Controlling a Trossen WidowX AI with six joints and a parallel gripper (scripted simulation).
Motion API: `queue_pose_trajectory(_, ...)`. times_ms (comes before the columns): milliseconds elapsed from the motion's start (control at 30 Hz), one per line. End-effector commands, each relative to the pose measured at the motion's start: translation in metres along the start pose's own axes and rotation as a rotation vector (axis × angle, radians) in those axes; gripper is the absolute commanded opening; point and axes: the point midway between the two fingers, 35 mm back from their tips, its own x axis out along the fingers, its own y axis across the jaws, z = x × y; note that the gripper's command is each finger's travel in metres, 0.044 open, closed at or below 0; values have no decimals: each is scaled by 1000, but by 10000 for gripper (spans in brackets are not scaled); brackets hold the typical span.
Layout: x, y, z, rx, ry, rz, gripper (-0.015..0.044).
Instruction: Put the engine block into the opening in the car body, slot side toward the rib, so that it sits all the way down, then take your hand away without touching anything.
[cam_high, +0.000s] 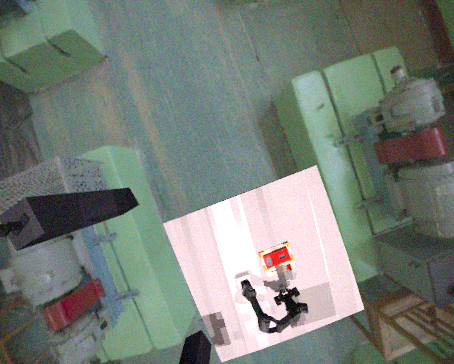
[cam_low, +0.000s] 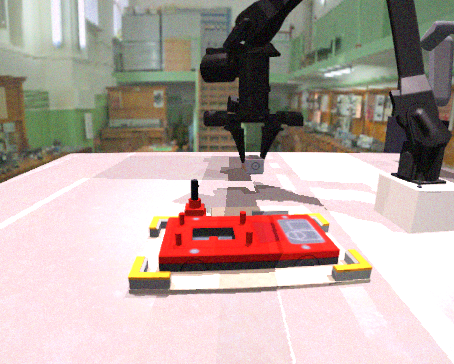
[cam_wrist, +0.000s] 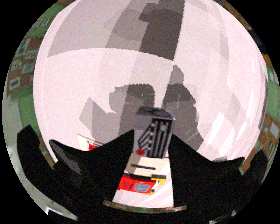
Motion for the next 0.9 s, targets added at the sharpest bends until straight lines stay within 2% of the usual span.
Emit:
queue_pose_trajectory(0, -18, 1, 1, 5, -10, 8, 0)
queue_pose_trajectory(633, -78, -5, -3, 5, -10, 8, 0)
queue_pose_trajectory(867, -79, -3, -5, -47, -10, 7, 0)
